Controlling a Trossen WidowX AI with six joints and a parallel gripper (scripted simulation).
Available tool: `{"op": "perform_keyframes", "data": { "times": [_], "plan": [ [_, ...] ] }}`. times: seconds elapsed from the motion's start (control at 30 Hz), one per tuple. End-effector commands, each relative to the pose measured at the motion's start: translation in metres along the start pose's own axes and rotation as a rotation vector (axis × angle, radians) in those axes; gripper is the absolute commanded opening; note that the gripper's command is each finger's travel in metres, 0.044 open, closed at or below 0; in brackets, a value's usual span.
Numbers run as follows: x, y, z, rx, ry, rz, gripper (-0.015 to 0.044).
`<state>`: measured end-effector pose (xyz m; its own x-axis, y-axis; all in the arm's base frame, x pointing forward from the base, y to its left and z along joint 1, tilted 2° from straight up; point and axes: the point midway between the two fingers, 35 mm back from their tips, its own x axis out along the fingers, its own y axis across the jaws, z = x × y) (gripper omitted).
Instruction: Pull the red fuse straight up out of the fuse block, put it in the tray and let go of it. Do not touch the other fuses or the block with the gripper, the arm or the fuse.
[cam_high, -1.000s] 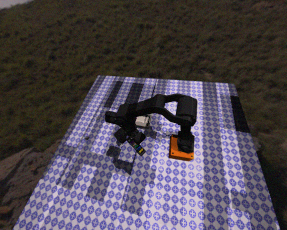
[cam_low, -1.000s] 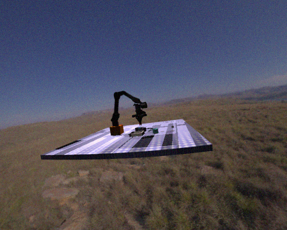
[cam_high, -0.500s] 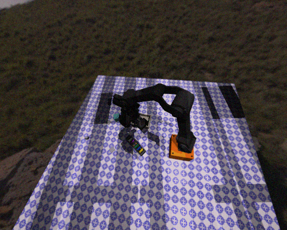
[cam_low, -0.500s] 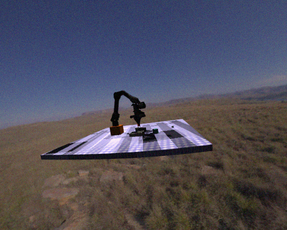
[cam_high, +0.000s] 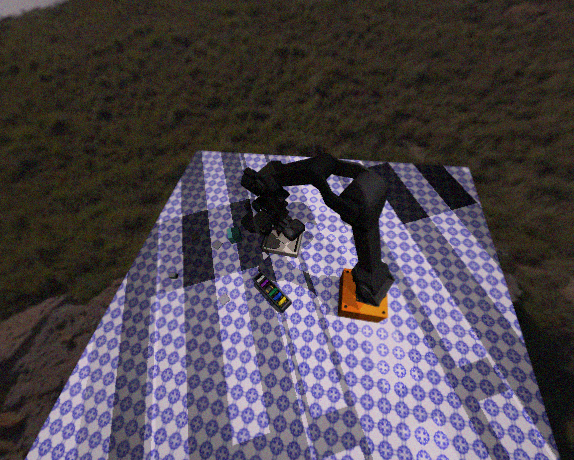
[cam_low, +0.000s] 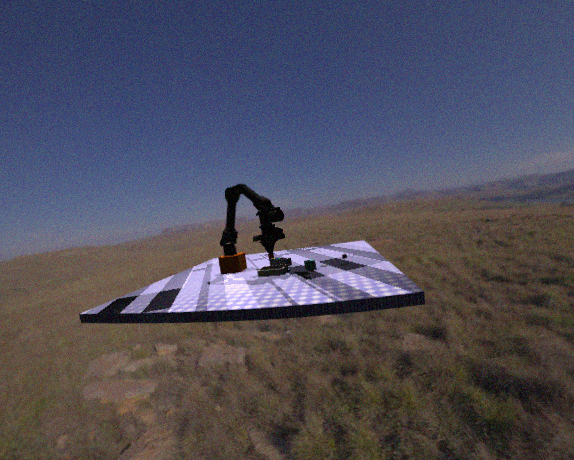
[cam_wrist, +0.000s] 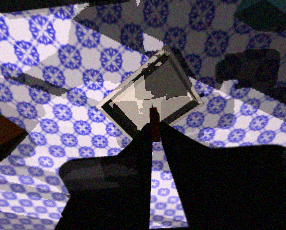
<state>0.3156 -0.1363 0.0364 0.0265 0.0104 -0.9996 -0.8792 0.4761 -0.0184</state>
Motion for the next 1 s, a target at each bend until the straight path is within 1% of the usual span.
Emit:
{"op": "perform_keyframes", "data": {
  "times": [0.0,0.67,0.9,0.97],
  "plan": [
    [0.007,0.000,-0.001,-0.006,0.005,0.009,0.0000],
    [0.040,0.001,-0.001,-0.006,0.005,0.009,0.0000],
    [0.042,0.001,-0.001,-0.006,0.004,0.009,0.0000],
    [0.039,0.000,-0.001,-0.003,0.000,0.003,0.0053]
  ]
}}
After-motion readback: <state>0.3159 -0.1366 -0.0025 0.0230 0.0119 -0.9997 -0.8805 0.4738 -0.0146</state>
